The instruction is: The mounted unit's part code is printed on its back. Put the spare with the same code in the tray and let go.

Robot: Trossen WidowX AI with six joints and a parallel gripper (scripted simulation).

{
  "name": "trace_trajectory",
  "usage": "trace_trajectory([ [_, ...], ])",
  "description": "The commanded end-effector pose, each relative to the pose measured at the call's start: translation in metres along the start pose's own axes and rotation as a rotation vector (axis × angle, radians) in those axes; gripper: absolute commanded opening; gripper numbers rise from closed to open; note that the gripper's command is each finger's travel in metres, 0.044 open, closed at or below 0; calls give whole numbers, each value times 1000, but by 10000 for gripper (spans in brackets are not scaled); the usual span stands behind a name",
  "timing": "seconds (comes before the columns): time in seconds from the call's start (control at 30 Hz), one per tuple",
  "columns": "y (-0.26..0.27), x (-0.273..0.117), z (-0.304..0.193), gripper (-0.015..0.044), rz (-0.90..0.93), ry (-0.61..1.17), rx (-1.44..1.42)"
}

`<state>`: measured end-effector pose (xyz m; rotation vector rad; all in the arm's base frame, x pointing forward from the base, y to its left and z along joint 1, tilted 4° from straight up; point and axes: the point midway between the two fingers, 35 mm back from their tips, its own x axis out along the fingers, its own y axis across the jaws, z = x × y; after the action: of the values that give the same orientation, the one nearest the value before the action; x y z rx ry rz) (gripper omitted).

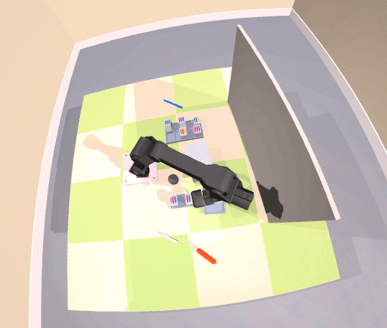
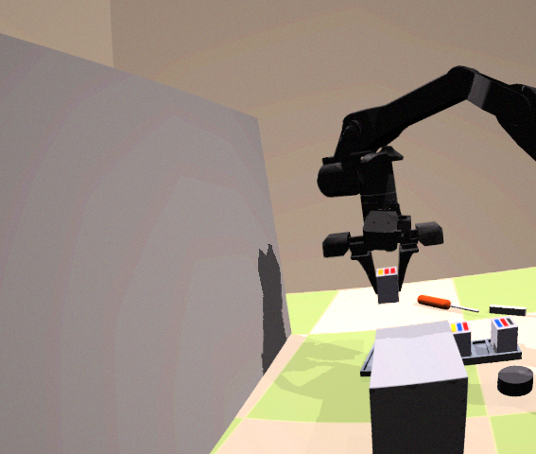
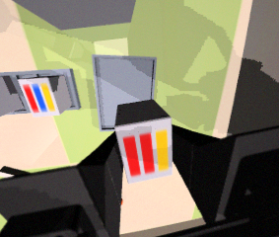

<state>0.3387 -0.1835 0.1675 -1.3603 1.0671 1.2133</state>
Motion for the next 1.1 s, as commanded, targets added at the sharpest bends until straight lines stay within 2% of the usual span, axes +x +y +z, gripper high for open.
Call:
trace_trajectory([
  [0.0, 0, 4, 1, 0, 2, -4, 3],
  [1.07, 0, 26, 1, 0, 4, -6, 3],
])
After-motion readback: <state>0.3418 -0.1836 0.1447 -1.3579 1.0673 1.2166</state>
